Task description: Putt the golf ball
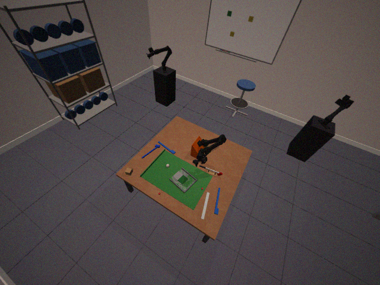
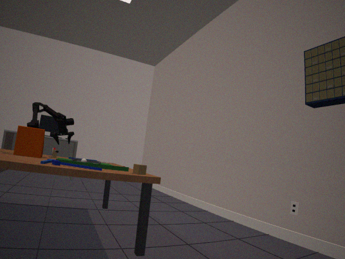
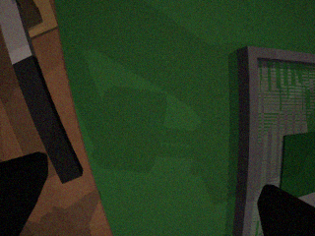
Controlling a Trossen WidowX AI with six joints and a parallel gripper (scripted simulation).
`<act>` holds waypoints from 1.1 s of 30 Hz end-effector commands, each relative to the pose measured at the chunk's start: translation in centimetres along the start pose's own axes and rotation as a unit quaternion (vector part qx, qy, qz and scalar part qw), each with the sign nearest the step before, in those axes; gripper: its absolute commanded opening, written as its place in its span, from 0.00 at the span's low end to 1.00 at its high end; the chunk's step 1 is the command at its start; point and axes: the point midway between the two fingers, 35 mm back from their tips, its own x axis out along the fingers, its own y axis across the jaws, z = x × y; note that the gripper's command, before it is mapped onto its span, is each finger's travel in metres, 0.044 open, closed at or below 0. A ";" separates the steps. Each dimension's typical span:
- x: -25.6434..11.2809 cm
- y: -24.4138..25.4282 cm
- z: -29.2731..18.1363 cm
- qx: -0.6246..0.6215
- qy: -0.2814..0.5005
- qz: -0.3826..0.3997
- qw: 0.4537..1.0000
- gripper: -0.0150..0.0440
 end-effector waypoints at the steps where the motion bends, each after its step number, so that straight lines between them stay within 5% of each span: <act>1: 2.5 4.9 0.4 -0.233 -0.034 0.157 0.959 1.00; 33: 5.4 5.7 -0.3 -0.233 -0.034 0.157 0.959 1.00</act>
